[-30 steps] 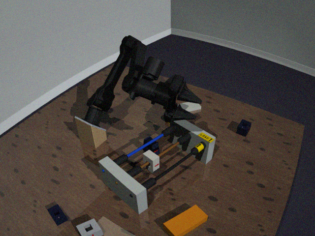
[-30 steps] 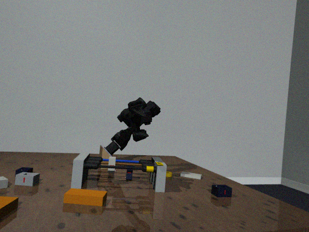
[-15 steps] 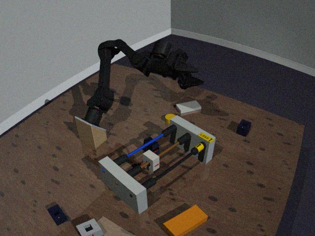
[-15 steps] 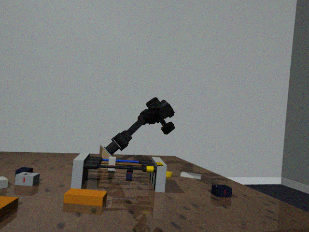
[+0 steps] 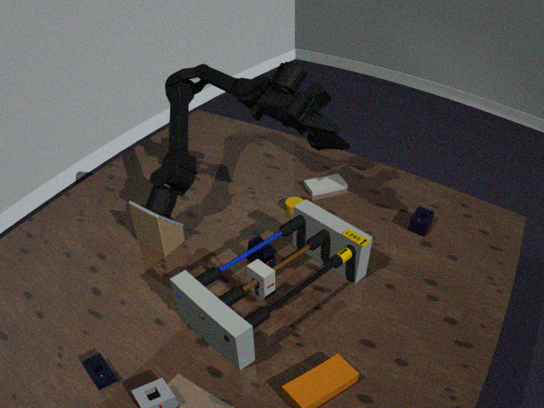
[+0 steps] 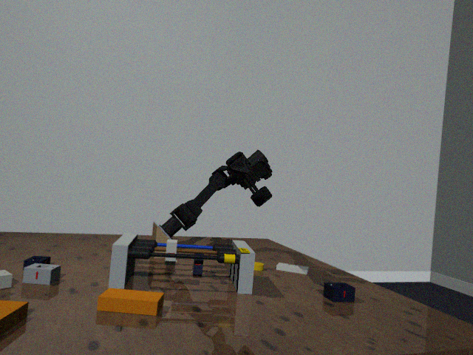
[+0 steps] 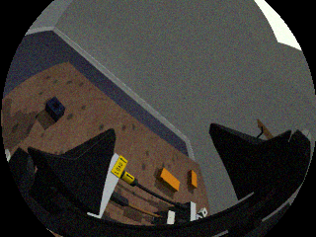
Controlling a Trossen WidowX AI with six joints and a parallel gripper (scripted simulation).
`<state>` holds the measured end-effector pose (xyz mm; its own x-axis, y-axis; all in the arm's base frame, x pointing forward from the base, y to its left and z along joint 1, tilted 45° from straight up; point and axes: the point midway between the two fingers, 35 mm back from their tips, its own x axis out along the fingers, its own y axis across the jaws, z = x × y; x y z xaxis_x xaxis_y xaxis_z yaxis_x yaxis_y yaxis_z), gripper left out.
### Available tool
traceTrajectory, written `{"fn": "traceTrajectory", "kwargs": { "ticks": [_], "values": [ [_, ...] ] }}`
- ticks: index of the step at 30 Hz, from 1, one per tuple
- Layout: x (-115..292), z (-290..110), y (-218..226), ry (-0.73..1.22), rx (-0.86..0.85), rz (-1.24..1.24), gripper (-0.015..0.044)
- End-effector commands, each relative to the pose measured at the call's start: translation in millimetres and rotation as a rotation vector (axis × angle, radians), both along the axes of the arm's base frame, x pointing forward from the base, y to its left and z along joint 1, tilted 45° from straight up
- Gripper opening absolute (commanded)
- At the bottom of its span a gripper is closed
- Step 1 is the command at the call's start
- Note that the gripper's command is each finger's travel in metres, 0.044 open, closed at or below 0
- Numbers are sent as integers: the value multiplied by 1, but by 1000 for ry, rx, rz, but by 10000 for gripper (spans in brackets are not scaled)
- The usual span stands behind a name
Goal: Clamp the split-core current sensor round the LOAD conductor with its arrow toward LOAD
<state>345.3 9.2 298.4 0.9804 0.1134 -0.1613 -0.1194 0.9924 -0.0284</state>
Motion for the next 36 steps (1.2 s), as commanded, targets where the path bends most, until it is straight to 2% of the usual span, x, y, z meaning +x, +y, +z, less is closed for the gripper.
{"fn": "traceTrajectory", "kwargs": {
  "ticks": [1,7,14,36],
  "values": [
    [27,-36,9,261,8,153,440],
    [45,-79,18,586,140,373,440],
    [57,-107,19,854,451,584,440],
    [58,-108,18,872,488,601,440]
  ]
}}
